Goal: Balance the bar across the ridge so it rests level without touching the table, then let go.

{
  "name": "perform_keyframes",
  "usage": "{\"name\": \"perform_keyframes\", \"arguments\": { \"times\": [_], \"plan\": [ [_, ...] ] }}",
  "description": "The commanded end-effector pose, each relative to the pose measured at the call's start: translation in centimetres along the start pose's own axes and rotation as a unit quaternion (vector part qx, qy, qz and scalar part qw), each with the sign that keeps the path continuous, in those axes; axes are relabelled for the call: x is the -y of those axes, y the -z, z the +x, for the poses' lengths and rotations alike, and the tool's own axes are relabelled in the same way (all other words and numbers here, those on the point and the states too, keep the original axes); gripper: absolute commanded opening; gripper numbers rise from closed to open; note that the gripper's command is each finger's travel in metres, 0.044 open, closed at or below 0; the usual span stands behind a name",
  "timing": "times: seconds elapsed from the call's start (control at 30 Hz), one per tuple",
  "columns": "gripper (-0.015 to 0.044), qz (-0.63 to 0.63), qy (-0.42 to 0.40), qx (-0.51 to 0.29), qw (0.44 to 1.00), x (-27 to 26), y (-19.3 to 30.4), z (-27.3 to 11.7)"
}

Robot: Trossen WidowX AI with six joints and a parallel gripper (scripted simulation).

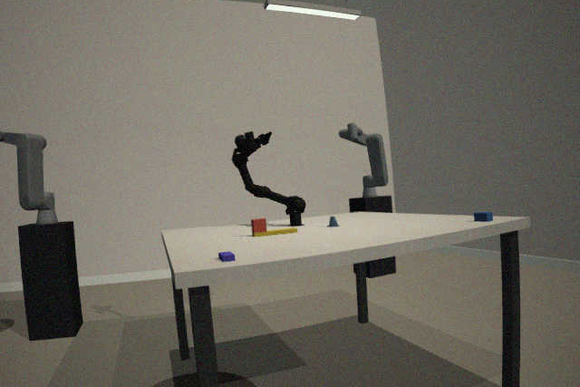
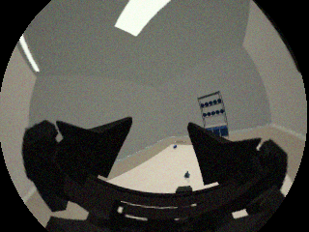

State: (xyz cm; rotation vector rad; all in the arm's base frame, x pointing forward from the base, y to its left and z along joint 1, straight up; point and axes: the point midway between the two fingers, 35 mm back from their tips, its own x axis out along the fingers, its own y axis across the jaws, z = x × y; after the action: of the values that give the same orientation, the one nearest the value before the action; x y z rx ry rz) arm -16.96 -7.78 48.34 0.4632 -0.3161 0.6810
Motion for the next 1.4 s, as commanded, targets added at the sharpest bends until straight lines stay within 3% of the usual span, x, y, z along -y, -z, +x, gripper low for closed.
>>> {"name": "perform_keyframes", "arguments": {
  "times": [0.0,0.1,0.3,0.7,1.37],
  "plan": [
    [0.0374,-0.001,0.001,-0.001,1.0,0.0,0.0,0.1],
    [0.0315,-0.015,0.01,-0.012,1.0,0.0,0.2,1.2],
    [0.0315,-0.076,0.052,-0.065,0.994,0.3,1.0,6.0],
    [0.0315,-0.124,0.134,-0.132,0.974,1.6,3.1,11.9],
    [0.0315,-0.326,0.224,-0.331,0.856,9.4,7.2,23.3]
  ]
}}
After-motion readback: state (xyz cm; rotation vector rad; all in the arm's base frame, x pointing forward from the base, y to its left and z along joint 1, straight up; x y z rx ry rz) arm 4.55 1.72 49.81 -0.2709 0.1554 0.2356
